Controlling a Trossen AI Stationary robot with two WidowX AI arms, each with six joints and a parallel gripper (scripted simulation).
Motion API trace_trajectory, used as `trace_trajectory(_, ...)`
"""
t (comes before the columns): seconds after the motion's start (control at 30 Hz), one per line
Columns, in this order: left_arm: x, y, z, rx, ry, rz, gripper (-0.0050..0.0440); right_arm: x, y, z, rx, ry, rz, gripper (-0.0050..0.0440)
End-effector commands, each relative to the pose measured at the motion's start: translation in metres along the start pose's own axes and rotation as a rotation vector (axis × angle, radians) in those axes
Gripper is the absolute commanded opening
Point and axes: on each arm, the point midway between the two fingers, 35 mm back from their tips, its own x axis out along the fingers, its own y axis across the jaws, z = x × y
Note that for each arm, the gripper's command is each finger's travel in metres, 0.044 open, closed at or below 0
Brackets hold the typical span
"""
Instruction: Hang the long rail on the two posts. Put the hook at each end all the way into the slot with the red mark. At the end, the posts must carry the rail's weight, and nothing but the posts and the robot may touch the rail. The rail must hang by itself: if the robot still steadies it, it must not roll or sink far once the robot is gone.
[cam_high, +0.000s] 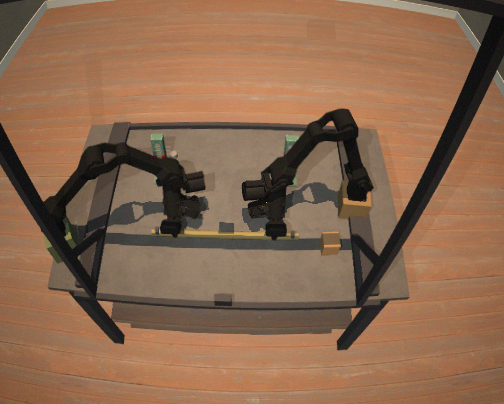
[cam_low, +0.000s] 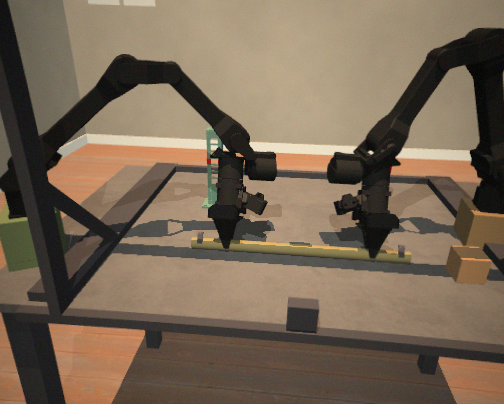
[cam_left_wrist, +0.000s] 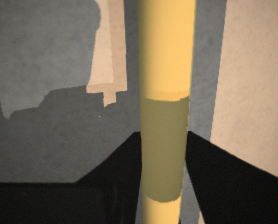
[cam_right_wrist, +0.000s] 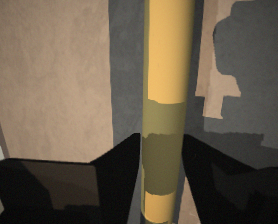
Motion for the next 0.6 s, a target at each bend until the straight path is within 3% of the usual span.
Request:
trace_trajectory(0.0,-0.009,-0.002,0.006,0.013,-0.027,0.000,-0.0050,-0.003,0.002,0.004,-0.008,-0.017,0.010,0.0177)
trace_trajectory(0.13,-0.009,-0.002,0.006,0.013,-0.027,0.000,-0.0050,-0.003,0.002,0.004,-0.008,-0.017,0.010,0.0177)
trace_trajectory(0.3,-0.009,-0.002,0.006,0.013,-0.027,0.000,-0.0050,-0.026,0.004,0.010,-0.017,-0.036,0.016,0.0297)
trace_trajectory(0.5,-0.009,-0.002,0.006,0.013,-0.027,0.000,-0.0050,-0.074,0.004,0.008,-0.017,-0.037,0.015,0.0440)
trace_trajectory(0.57,-0.009,-0.002,0.006,0.013,-0.027,0.000,-0.0050,-0.078,0.004,0.008,-0.017,-0.037,0.014,0.0416)
